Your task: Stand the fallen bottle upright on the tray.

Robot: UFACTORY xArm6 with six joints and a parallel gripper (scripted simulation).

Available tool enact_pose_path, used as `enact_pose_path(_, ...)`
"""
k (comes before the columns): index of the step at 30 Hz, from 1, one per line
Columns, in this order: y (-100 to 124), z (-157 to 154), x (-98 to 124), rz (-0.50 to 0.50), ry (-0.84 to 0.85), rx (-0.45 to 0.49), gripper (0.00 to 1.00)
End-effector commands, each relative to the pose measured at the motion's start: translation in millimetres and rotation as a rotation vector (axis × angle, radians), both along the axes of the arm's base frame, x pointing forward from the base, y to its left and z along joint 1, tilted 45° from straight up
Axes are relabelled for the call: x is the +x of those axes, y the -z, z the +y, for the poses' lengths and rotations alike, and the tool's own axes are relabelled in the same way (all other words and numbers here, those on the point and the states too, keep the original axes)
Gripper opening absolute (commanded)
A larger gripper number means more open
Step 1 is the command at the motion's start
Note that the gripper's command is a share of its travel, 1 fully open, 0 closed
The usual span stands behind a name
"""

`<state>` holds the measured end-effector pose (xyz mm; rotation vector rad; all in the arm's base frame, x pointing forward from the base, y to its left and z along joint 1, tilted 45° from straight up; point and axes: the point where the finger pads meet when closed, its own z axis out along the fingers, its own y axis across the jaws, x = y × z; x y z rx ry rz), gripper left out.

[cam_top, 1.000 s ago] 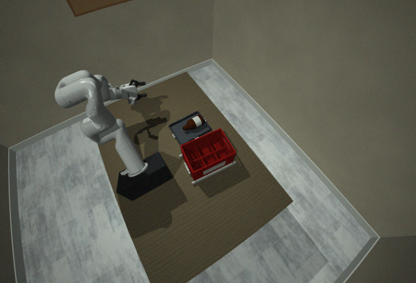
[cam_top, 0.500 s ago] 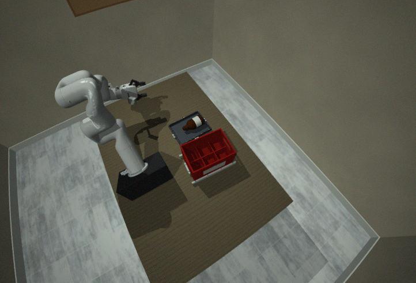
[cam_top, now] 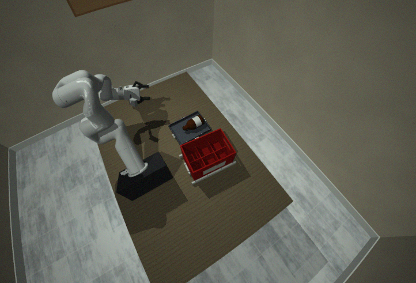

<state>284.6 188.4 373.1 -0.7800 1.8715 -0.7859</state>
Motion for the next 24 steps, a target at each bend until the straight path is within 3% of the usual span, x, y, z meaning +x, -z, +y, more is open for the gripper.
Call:
enact_pose_path(1,29,-20,8,0.143,0.078,-0.063,1.0)
enact_pose_path(4,34,-24,8,0.169,0.091,-0.072,1.0)
enact_pose_path(13,88,-59,7,0.468,0.223,-0.127,1.0)
enact_pose_path(19,116,-76,1,0.65,0.287,-0.119,1.0)
enact_pose_path(21,116,-76,1,0.65,0.287,-0.119,1.0)
enact_pose_path(24,134,-85,-4,0.78,0.326,-0.093,1.0)
